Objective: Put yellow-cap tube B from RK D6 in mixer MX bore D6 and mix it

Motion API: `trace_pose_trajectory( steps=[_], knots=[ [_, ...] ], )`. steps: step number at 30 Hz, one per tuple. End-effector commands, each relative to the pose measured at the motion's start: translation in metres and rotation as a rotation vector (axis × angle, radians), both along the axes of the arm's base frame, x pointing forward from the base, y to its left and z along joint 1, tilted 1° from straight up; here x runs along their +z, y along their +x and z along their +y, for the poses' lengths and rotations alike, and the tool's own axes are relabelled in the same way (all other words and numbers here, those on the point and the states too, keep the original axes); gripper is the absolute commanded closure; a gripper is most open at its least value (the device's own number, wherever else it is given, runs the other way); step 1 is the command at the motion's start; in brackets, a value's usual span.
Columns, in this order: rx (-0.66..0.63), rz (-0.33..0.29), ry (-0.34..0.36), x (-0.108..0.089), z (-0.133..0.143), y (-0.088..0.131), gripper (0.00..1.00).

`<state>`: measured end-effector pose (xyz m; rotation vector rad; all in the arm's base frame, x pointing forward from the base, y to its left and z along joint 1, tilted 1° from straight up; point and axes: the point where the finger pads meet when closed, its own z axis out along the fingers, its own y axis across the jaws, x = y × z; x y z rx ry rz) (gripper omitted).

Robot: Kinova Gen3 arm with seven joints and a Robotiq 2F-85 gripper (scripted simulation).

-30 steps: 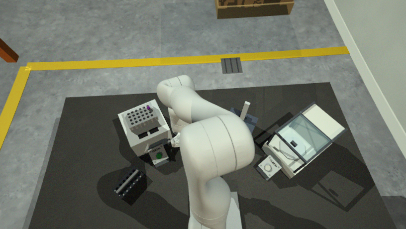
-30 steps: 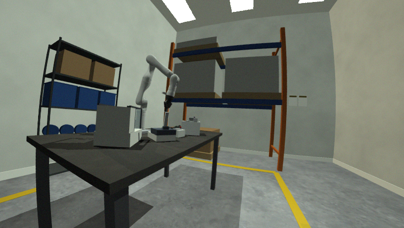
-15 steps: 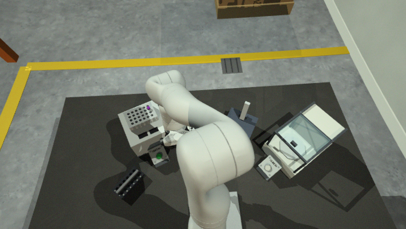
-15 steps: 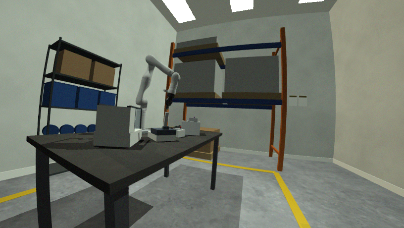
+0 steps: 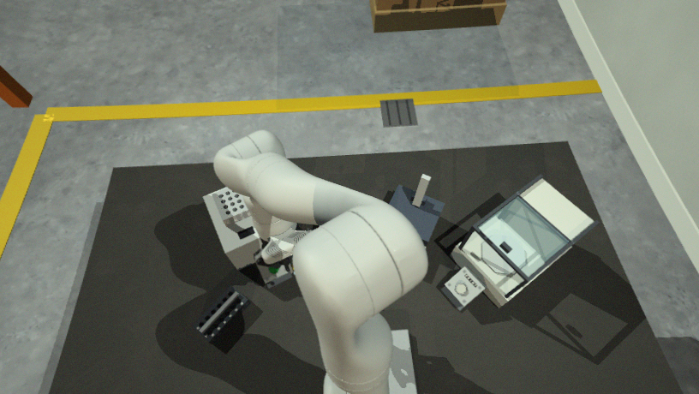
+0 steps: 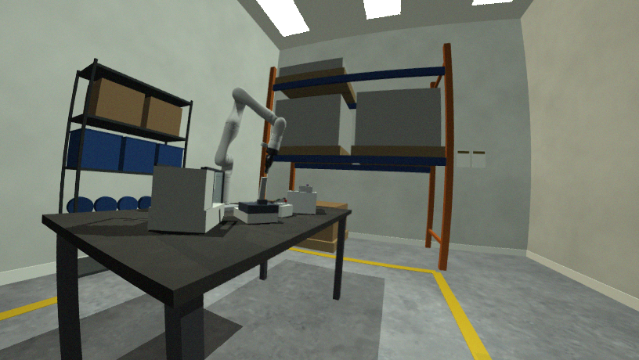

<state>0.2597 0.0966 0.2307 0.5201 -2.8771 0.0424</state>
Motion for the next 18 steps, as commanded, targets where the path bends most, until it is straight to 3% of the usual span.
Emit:
trace_pose_trajectory(
  steps=[1, 12, 18],
  knots=[
    [0.0, -0.001, 0.0, 0.0, 0.01, -0.003, 0.9],
    [0.0, -0.001, 0.001, 0.001, 0.021, -0.006, 0.9],
    [0.0, -0.001, 0.0, 0.0, 0.026, 0.013, 0.9]
  ],
)
